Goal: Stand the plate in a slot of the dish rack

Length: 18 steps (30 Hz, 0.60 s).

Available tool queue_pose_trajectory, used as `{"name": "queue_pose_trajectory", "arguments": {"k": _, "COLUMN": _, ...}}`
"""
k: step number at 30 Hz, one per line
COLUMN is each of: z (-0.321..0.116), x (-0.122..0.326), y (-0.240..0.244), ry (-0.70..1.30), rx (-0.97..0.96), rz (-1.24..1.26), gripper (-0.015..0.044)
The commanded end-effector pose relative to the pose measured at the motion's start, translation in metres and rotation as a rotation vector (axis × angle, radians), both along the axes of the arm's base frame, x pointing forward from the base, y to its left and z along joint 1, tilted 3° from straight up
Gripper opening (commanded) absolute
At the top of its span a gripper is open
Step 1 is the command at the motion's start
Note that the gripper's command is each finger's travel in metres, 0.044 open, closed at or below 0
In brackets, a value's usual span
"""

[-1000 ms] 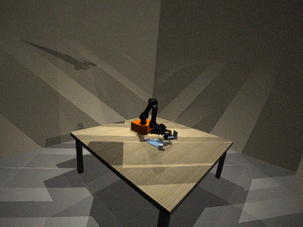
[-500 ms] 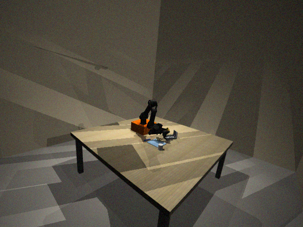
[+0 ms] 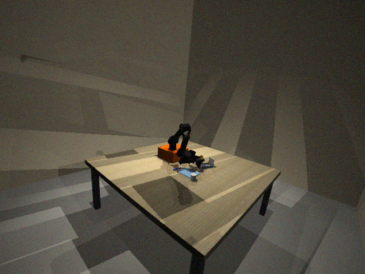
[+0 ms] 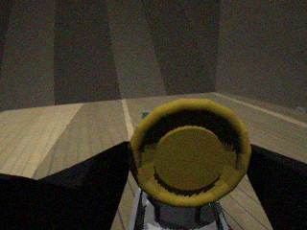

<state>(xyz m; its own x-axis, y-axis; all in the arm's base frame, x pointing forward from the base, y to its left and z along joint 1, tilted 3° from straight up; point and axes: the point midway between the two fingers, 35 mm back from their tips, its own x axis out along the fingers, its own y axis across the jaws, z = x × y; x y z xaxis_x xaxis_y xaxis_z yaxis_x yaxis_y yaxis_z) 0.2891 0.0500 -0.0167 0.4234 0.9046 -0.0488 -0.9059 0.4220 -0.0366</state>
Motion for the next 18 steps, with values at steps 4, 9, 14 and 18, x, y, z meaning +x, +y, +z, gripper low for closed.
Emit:
{"name": "queue_pose_trajectory", "arguments": {"k": 4, "z": -0.014, "x": 0.002, "y": 0.004, "ry": 0.008, "rx": 0.001, "rz": -0.003, "gripper": 0.0000}}
{"name": "queue_pose_trajectory", "arguments": {"k": 9, "z": -0.023, "x": 0.002, "y": 0.005, "ry": 0.010, "rx": 0.001, "rz": -0.004, "gripper": 0.0000}}
{"name": "queue_pose_trajectory", "arguments": {"k": 14, "z": -0.036, "x": 0.002, "y": 0.005, "ry": 0.011, "rx": -0.001, "rz": -0.002, "gripper": 0.0000}}
{"name": "queue_pose_trajectory", "arguments": {"k": 18, "z": -0.032, "x": 0.000, "y": 0.005, "ry": 0.025, "rx": 0.007, "rz": -0.001, "gripper": 0.0000}}
